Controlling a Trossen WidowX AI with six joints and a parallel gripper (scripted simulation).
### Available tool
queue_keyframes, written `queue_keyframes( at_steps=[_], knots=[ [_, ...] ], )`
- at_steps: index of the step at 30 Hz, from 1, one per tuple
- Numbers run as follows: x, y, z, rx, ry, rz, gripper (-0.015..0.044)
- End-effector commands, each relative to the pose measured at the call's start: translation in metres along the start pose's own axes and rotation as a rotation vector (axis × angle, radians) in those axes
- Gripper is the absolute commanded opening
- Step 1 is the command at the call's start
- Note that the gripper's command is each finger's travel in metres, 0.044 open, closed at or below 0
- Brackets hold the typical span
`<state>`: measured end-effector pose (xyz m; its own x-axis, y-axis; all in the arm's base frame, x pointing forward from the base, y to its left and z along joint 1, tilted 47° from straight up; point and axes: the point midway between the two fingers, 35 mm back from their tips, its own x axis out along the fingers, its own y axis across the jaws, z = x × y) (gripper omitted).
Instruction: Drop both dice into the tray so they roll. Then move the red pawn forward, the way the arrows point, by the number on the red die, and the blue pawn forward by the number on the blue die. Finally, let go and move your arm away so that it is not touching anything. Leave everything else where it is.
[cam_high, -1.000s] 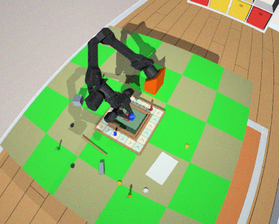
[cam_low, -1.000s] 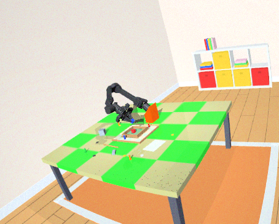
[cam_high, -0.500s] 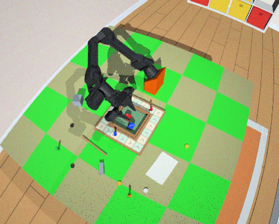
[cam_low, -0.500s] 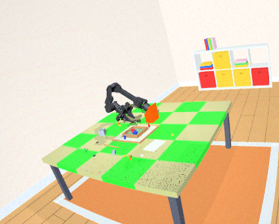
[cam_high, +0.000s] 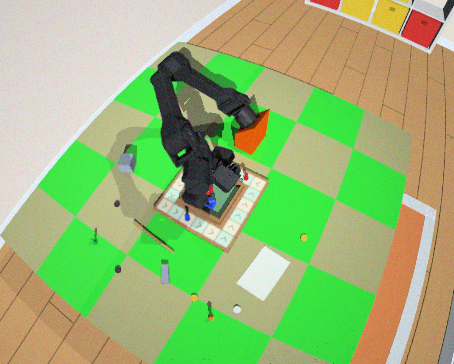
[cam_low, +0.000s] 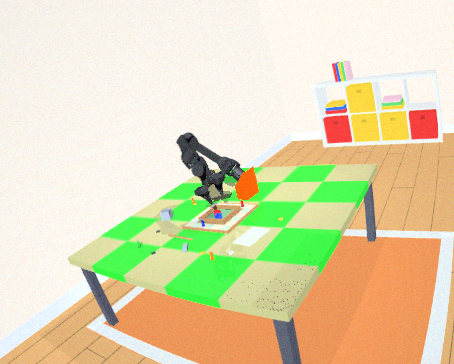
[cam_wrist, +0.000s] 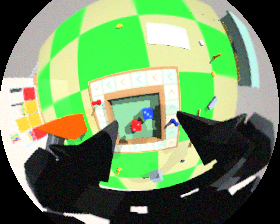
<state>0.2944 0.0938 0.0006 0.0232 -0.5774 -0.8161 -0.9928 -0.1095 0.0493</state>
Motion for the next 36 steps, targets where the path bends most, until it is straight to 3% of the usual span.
queue_keyframes(
  at_steps=[1, 4, 13, 27, 33, 36],
  knots=[
    [0.007, -0.004, 0.004, -0.013, 0.2, -0.06, 0.044],
    [0.005, 0.001, 0.006, -0.022, 0.105, -0.023, 0.044],
    [0.017, 0.041, 0.025, 0.604, 0.114, -0.06, 0.0204],
    [0.043, 0.118, 0.036, 1.746, 0.104, -0.177, 0.02],
    [0.05, 0.14, 0.035, 2.05, 0.086, -0.222, 0.02],
    [0.051, 0.141, 0.032, 2.071, 0.085, -0.226, 0.02]
  ],
)
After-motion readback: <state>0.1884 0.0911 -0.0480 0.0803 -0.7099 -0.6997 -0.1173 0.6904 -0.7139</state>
